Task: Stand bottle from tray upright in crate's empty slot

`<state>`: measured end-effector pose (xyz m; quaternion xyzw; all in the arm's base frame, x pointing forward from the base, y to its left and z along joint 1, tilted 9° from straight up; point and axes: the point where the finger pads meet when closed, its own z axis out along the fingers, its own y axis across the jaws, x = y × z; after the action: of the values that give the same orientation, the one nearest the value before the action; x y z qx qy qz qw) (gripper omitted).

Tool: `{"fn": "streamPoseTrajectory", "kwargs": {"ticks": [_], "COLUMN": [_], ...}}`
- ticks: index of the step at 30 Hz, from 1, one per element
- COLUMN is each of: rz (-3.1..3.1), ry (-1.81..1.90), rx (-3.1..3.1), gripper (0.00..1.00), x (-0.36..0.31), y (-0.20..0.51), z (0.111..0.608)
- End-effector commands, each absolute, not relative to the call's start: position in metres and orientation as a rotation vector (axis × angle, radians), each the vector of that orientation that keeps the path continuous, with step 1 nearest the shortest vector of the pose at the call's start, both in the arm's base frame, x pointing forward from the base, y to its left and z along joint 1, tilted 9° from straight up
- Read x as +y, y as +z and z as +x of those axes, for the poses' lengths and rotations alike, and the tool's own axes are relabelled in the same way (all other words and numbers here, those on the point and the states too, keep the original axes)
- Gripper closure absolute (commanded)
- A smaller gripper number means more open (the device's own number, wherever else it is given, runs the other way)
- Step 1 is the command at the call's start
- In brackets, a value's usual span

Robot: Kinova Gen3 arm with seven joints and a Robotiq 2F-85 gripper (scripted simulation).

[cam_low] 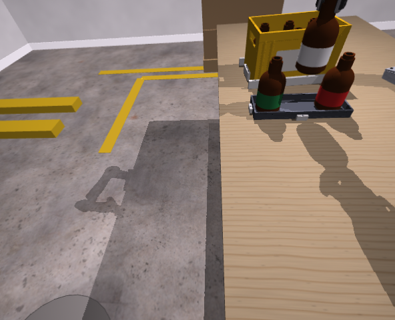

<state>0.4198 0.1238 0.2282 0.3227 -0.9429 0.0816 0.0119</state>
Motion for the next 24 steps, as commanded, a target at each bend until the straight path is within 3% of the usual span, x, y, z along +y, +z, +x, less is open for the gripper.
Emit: {"fn": "streamPoseTrajectory", "kwargs": {"ticks": [1,24], "rz": [1.007,1.007], "ry": [0.255,0.255], "rx": [-2.941,-2.941], "gripper": [1.00,1.00], "x": [0.1241,0.1245], "y": [0.2288,0.2312], "z": [0.4200,0.4199]}}
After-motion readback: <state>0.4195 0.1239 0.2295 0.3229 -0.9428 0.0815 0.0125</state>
